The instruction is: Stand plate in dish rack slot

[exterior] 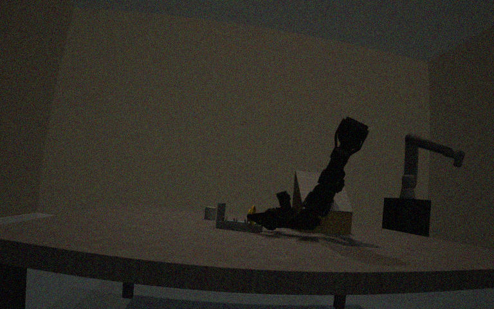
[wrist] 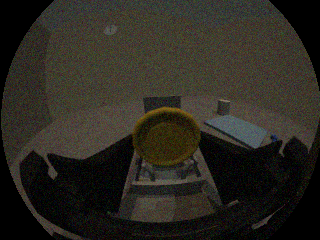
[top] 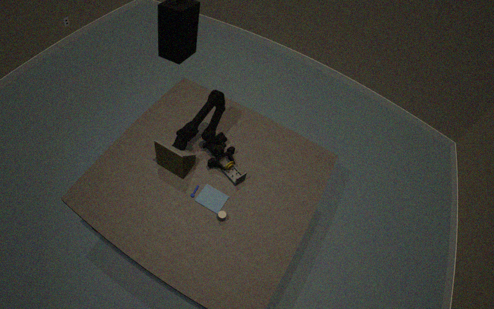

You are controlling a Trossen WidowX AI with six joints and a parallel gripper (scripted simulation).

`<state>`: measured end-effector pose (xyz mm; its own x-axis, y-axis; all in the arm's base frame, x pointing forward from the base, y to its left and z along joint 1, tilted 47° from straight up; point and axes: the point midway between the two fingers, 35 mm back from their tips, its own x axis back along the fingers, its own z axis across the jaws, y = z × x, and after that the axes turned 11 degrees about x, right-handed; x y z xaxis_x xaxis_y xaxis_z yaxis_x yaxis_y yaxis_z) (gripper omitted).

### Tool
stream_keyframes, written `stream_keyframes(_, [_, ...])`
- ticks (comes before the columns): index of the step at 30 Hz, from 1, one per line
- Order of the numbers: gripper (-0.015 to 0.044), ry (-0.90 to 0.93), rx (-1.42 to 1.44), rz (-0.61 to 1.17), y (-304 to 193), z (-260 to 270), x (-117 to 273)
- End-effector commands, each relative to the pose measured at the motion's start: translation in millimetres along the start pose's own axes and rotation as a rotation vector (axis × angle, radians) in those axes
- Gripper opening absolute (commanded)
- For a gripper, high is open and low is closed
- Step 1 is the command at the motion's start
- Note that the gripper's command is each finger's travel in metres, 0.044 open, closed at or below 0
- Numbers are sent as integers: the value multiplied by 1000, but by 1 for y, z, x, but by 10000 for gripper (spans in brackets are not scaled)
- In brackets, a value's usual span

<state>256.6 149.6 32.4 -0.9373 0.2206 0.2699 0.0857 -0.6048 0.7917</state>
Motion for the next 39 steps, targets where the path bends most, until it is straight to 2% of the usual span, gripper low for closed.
stream_keyframes(1, [0,0,0,0,1,0,0])
stream_keyframes(8, [0,0,0,0,1,0,0])
stream_keyframes(23, [394,0,0,0,1,0,0])
stream_keyframes(30, [400,0,4,3,6,1,0])
stream_keyframes(39, [400,-3,14,12,73,-2,-3])
